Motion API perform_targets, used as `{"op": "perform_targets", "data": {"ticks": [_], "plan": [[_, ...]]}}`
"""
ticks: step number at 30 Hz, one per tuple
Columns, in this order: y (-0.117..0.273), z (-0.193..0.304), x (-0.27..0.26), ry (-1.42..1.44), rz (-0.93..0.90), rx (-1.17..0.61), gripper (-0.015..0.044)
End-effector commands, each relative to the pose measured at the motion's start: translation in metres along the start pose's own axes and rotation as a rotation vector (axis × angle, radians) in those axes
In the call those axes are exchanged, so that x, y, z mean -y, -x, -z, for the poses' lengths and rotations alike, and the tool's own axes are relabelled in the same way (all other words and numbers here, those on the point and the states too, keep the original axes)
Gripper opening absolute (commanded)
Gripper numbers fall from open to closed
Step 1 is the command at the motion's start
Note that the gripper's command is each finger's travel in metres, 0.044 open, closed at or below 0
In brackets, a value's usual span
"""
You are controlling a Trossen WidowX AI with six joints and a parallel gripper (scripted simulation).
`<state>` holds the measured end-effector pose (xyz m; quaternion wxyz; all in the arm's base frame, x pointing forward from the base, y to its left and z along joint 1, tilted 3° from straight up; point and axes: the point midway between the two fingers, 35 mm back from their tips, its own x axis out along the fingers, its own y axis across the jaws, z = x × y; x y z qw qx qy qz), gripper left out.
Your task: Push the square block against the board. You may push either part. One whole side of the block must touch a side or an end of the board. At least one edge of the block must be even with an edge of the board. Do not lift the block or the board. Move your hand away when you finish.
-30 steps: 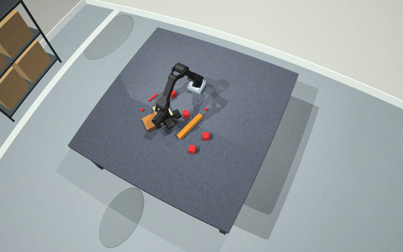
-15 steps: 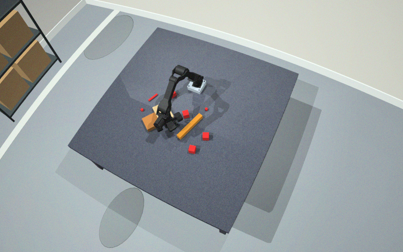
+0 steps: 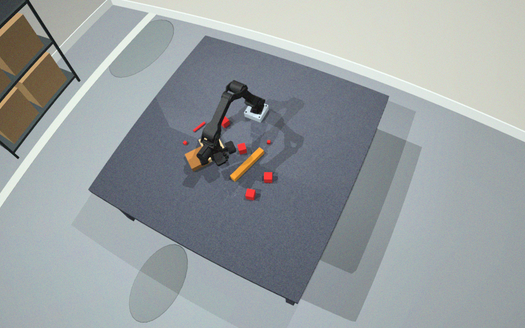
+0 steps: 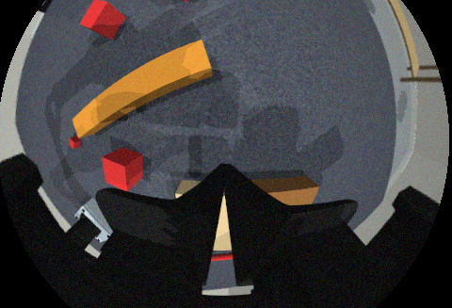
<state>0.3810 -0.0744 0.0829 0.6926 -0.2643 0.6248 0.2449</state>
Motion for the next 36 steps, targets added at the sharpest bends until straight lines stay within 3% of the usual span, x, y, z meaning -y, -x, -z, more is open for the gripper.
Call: {"op": "perform_targets", "data": {"ticks": [1,36], "plan": [[-0.001,0.010,0.003,-0.115,-0.004,-0.004,0.0000],[0.001,0.103,0.024,-1.324,0.008,-0.021,0.0000]]}}
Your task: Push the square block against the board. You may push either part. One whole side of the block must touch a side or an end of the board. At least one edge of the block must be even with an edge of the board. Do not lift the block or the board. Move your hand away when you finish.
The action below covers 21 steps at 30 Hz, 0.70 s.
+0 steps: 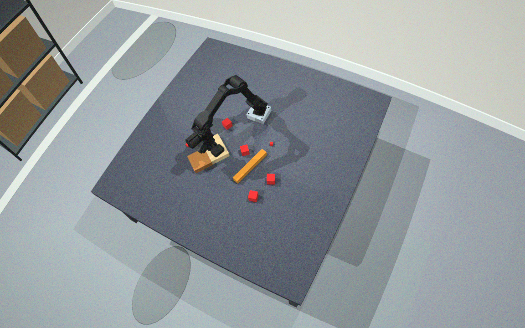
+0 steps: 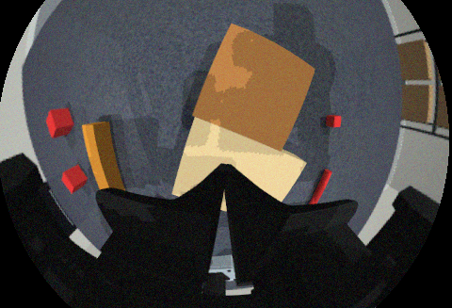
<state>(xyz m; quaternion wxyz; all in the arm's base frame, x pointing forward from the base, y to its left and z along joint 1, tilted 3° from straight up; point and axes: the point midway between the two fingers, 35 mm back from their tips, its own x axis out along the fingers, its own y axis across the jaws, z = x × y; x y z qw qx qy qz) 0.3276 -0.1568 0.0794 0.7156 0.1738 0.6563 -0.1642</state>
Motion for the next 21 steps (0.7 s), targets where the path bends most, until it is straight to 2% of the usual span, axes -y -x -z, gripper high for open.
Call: {"op": "perform_targets", "data": {"ticks": [1,21], "plan": [[-0.002,0.005,0.009,-0.138,-0.003,-0.007,0.0000],[-0.002,0.023,0.058,-0.829,0.007,-0.011,0.0000]]}}
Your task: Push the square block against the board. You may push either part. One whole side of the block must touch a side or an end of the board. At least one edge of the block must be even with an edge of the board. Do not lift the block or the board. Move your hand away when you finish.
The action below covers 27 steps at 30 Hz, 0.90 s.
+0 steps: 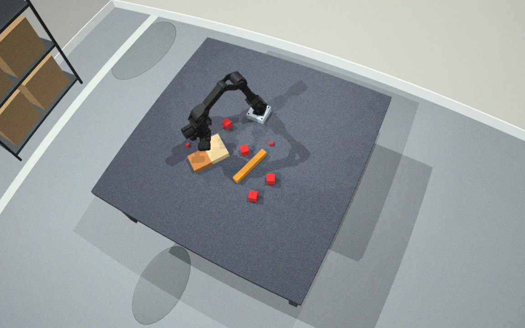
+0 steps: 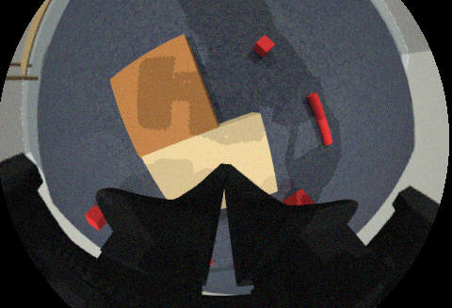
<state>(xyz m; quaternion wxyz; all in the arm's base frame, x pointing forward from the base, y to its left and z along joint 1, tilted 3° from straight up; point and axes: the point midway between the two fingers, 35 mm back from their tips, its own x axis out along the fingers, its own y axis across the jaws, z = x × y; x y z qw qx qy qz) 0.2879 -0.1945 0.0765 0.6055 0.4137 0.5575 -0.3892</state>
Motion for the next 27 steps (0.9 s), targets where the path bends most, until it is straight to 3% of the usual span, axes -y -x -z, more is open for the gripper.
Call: {"op": "perform_targets", "data": {"ticks": [1,27], "plan": [[-0.002,-0.001,0.010,-0.139,0.001,-0.008,0.0000],[-0.003,-0.012,0.073,-1.037,0.012,-0.006,0.0000]]}}
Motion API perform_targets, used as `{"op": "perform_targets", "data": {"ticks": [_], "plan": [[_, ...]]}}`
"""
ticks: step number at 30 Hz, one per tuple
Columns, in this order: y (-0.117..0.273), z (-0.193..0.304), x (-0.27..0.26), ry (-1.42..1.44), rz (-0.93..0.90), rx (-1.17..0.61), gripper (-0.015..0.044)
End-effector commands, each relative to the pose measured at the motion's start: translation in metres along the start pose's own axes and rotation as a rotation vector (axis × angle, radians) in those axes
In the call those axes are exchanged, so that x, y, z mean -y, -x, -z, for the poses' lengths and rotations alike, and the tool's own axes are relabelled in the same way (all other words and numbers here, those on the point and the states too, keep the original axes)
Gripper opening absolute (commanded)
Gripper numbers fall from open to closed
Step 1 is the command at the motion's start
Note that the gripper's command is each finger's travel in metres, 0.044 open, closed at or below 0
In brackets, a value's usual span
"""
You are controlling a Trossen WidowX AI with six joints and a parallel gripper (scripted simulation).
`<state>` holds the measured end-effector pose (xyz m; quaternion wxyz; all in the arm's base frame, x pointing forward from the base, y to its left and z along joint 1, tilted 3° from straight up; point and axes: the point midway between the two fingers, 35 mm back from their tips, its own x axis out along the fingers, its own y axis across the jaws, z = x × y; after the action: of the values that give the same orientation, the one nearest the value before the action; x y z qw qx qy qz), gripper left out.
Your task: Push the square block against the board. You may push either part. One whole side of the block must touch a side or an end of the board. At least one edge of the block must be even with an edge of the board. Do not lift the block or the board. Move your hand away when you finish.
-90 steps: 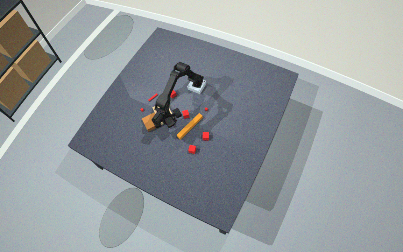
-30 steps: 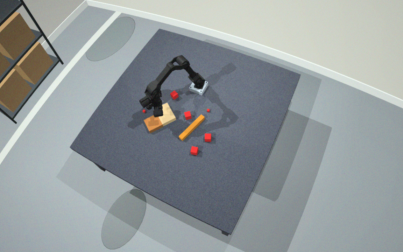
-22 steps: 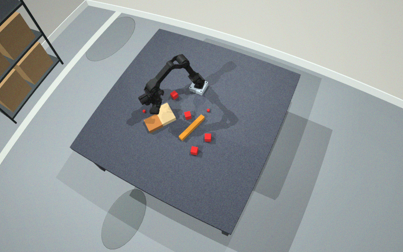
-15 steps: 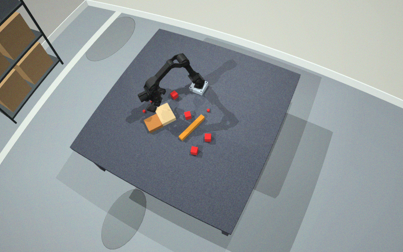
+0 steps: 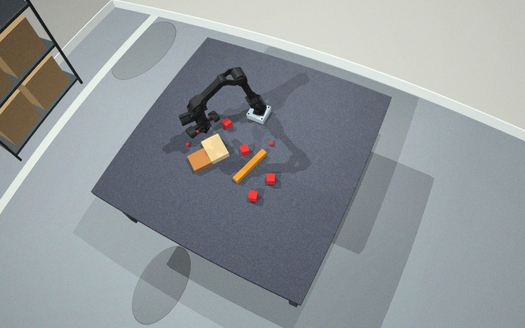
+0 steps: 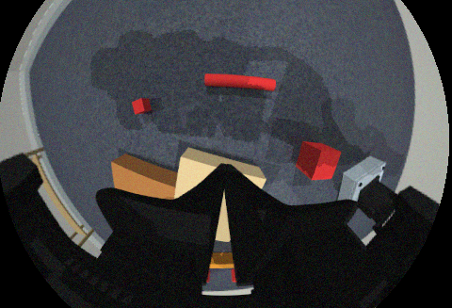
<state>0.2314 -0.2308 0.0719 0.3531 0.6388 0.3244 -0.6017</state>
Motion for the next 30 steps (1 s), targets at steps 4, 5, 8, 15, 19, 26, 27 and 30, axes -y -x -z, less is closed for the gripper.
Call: {"op": "perform_targets", "data": {"ticks": [4,5,8,15,19,26,27,30], "plan": [[-0.002,-0.005,0.005,-0.104,0.005,-0.006,0.0000],[-0.002,-0.005,0.005,-0.104,0.005,-0.006,0.0000],[-0.014,-0.006,0.005,-0.123,0.005,-0.006,0.0000],[-0.057,-0.009,0.009,-0.190,0.006,-0.006,0.0000],[-0.057,-0.007,0.008,-0.190,0.006,-0.006,0.0000],[-0.057,0.002,0.006,-0.190,0.006,-0.006,0.0000],[-0.057,0.003,0.006,-0.190,0.006,-0.007,0.0000],[-0.057,0.007,0.005,-0.190,0.006,-0.007,0.0000]]}}
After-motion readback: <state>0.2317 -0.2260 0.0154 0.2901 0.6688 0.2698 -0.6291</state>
